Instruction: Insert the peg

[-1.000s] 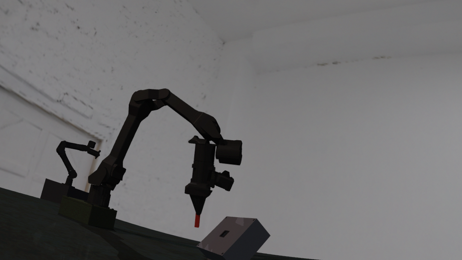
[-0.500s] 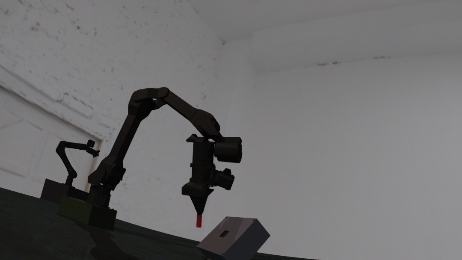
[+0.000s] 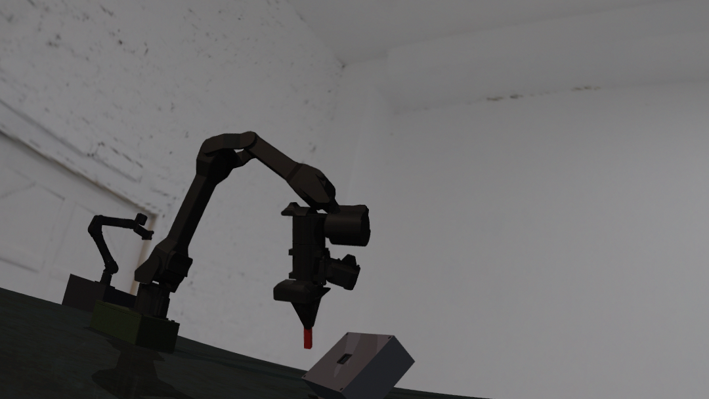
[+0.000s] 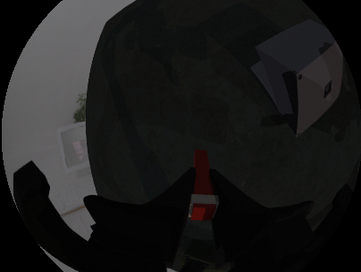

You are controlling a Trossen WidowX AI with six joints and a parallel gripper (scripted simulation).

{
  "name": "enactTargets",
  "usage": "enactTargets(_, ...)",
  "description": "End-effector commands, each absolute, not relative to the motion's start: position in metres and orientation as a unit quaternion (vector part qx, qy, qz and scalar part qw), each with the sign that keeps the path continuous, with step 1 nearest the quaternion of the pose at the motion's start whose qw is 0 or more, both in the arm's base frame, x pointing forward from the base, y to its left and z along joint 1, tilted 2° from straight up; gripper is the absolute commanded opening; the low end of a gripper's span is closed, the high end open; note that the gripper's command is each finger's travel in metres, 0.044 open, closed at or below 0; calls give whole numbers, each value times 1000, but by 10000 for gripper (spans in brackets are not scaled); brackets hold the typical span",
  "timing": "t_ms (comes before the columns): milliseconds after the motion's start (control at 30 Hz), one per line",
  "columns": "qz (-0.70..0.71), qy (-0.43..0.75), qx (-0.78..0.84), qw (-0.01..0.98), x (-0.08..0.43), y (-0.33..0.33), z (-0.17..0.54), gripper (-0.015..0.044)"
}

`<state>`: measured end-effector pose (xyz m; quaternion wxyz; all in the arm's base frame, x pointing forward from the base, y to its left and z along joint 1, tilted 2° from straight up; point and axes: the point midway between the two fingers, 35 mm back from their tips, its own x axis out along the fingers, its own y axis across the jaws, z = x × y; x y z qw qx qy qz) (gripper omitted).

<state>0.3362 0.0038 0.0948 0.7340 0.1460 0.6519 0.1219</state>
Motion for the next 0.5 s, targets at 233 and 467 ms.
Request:
enactTargets(233,112,640,185,737,341,-10,97,0)
enactTargets(467,105,632,208,739,343,-19,97,0)
